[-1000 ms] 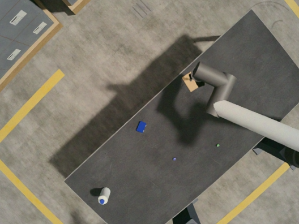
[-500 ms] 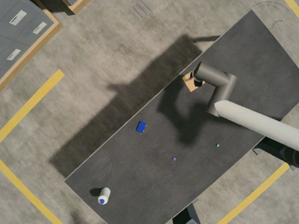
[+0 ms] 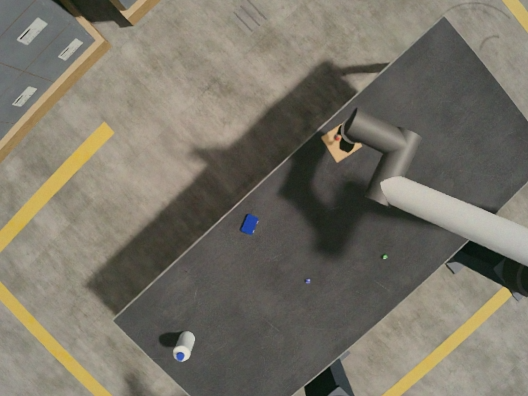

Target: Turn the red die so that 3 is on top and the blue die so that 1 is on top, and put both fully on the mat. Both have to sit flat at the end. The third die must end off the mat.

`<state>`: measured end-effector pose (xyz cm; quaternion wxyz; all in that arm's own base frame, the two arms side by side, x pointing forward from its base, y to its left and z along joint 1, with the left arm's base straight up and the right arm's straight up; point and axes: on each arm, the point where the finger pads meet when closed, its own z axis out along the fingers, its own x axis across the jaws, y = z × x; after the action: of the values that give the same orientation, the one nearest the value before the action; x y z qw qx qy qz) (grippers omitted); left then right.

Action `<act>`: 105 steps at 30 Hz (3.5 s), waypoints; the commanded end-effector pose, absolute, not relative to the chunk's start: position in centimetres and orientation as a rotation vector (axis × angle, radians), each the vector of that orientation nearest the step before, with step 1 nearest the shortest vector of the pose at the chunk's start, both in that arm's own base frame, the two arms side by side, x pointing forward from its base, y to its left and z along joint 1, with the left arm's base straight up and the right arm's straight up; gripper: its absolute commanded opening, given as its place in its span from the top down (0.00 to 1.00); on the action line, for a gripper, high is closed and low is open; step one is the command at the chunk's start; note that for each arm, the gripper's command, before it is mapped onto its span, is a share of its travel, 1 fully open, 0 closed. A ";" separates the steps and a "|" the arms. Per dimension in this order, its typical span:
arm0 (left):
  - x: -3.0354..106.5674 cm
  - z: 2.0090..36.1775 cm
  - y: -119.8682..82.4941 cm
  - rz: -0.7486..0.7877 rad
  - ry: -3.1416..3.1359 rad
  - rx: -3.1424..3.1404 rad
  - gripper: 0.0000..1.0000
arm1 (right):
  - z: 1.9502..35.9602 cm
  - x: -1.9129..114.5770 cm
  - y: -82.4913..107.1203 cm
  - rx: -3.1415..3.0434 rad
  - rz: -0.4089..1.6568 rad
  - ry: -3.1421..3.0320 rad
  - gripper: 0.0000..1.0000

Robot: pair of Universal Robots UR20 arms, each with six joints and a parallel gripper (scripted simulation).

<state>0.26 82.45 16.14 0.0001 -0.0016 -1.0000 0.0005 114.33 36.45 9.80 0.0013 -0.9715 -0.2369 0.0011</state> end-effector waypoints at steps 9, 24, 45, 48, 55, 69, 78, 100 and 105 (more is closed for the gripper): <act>0.3 16.2 82.5 0.000 -3.142 -0.005 0.00 | 9.8 114.6 36.3 -3.106 0.000 -0.473 0.36; 0.3 16.2 82.5 0.000 -3.142 -0.005 0.00 | 9.8 114.6 36.3 -3.106 0.000 -0.473 0.36; 0.3 16.2 82.5 0.000 -3.142 -0.005 0.00 | 9.6 114.6 36.3 -3.106 0.000 -0.473 0.36; 0.3 16.2 82.5 0.000 -3.142 -0.005 0.00 | 9.4 114.6 36.3 -3.106 0.000 -0.473 0.36; 0.3 16.2 82.5 0.000 -3.142 -0.005 0.00 | 8.9 114.6 36.3 -3.106 0.000 -0.473 0.36; 0.3 16.2 82.5 0.000 -3.142 -0.005 0.00 | 6.8 114.6 36.4 -3.106 0.000 -0.473 0.36; 0.3 16.2 82.5 0.000 -3.142 -0.005 0.00 | 5.7 114.5 36.4 -3.106 0.000 -0.473 0.36; 0.3 16.2 82.5 0.000 -3.142 -0.005 0.00 | 4.6 114.5 36.4 -3.106 0.000 -0.473 0.36; 0.3 16.2 82.5 0.000 -3.142 -0.005 0.00 | 4.6 114.5 36.4 -3.106 0.000 -0.473 0.36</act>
<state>0.26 82.45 16.14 0.0001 -0.0016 -1.0000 0.0005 114.49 36.37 4.46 -0.0001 -0.9886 -0.1505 0.0007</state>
